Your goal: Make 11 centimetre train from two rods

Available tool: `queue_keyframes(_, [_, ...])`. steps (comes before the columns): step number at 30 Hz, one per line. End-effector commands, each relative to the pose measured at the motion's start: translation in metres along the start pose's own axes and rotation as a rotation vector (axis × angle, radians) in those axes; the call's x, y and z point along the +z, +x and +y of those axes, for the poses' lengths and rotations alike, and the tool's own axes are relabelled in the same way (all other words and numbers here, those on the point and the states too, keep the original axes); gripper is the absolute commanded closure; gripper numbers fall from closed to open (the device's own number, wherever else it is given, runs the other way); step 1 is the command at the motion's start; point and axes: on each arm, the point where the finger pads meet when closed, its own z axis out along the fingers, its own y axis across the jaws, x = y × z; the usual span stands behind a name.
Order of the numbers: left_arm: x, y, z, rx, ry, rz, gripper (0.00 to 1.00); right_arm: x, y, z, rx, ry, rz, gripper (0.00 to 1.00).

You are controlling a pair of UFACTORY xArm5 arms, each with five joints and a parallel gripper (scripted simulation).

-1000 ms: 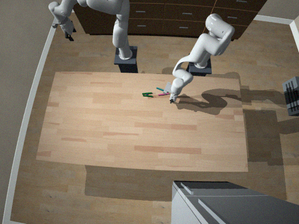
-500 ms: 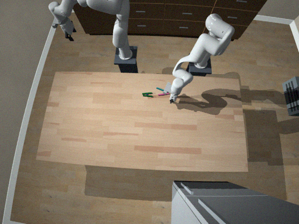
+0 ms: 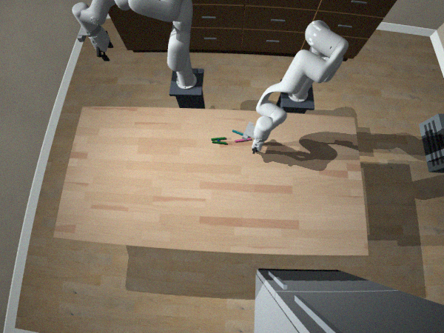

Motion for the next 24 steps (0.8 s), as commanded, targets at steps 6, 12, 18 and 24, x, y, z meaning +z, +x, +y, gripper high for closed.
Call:
queue_keyframes(6, [-0.0016,0.0005,-0.0018,0.0,0.005,0.001,0.72,-0.0024,0.0016,0.0,0.0,0.0,0.007,0.0])
queue_keyframes(12, [-0.0016,0.0005,-0.0018,0.0,0.005,0.001,0.72,-0.0024,0.0016,0.0,0.0,0.0,0.007,0.0])
queue_keyframes(18, [-0.0016,0.0005,-0.0018,0.0,0.005,0.001,0.72,-0.0024,0.0016,0.0,0.0,0.0,0.007,0.0])
queue_keyframes(24, [-0.0016,0.0005,-0.0018,0.0,0.005,0.001,0.72,-0.0024,0.0016,0.0,0.0,0.0,0.007,0.0])
